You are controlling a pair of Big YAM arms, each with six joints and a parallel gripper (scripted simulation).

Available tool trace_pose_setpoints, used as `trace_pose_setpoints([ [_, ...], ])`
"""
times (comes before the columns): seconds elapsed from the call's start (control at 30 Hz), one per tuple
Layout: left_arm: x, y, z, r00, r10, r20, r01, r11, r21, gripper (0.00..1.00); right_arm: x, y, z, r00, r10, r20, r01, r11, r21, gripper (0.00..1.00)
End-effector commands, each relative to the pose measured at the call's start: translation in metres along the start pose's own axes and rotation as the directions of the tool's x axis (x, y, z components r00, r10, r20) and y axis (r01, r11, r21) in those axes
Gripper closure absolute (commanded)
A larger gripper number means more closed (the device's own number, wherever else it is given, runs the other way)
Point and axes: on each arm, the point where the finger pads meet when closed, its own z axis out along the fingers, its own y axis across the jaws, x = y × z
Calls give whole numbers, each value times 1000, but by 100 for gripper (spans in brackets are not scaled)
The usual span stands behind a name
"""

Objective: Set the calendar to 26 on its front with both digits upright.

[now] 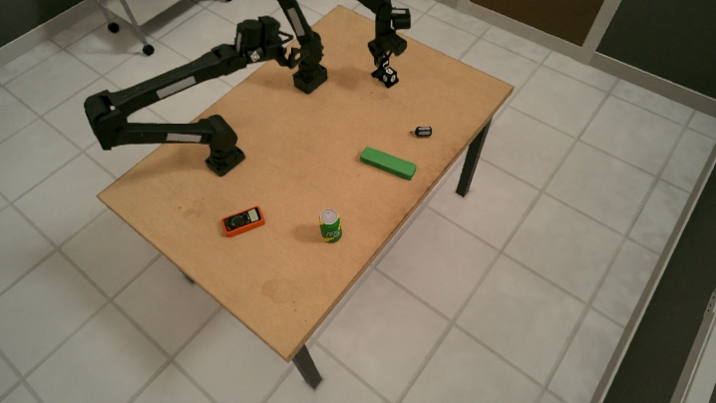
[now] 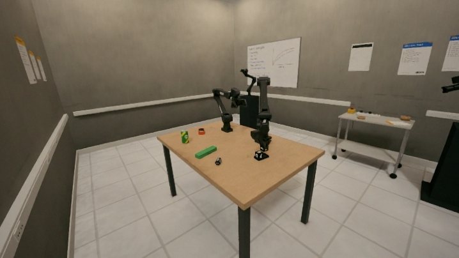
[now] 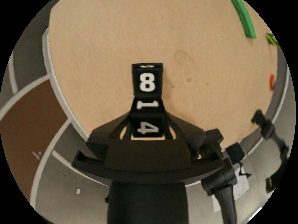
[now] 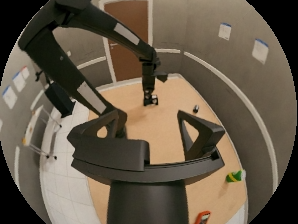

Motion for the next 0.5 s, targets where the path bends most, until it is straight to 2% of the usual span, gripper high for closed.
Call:
trace_pose_setpoints([
  [0.0, -9, 11, -12, 1000, 9, 7, -9, 1000, -10, 60, -7, -1, 4, 1000, -8, 22, 8, 1000, 2, 0],
  [0.07, -9, 11, -13, 1000, 9, 7, -9, 1000, -9, 60, -8, -5, 6, 1000, -5, 24, 5, 1000, 13, 0],
  [0.13, -9, 11, -15, 1000, 9, 7, -9, 1000, -9, 60, -21, -9, 12, 999, -3, 49, 2, 1000, 24, 0],
  [0.2, -9, 11, -20, 1000, 9, 9, -9, 1000, -12, 60, -27, -16, 25, 998, 1, 64, -4, 999, 40, 0],
  [0.47, -9, 11, -41, 1000, 9, 15, -9, 1000, -21, 60, 2, -75, 115, 997, 27, 68, -37, 988, 148, 0],
])
